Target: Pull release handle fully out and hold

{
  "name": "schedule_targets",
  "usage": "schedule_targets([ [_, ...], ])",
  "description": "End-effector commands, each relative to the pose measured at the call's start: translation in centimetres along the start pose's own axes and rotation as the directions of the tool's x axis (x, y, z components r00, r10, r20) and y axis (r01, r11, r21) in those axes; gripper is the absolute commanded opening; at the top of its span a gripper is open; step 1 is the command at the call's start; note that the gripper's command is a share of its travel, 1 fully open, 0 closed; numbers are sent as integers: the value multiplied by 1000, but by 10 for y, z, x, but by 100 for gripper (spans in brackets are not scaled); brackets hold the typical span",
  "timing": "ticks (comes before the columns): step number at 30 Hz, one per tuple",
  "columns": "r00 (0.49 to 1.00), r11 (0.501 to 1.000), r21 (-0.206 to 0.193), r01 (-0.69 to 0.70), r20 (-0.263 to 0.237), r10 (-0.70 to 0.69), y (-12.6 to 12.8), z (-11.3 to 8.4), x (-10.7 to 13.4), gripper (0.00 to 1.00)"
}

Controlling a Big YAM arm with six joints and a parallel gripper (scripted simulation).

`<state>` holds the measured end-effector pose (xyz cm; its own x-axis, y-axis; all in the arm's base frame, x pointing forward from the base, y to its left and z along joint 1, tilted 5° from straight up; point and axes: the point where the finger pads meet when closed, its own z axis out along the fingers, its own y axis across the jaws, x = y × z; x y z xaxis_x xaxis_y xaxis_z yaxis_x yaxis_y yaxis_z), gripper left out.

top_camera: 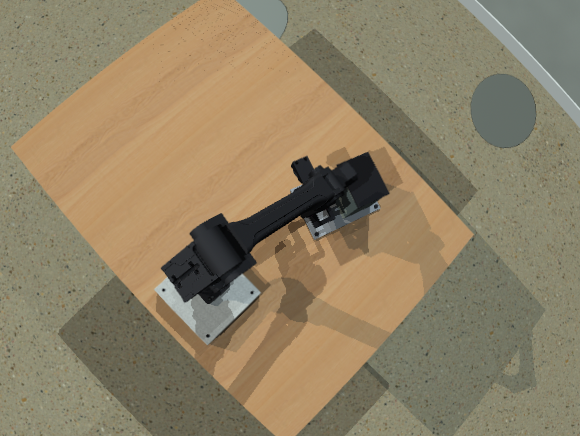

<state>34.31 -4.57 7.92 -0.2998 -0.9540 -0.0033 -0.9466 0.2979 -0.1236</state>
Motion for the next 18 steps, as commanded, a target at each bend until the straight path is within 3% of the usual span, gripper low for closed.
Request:
schedule_targets([
  [1, 1000, 997, -80, -3, -20, 1, 40, 6, 4, 0],
  [18, 1000, 992, -125, -6, -30, 3, 63, 3, 4, 0],
])
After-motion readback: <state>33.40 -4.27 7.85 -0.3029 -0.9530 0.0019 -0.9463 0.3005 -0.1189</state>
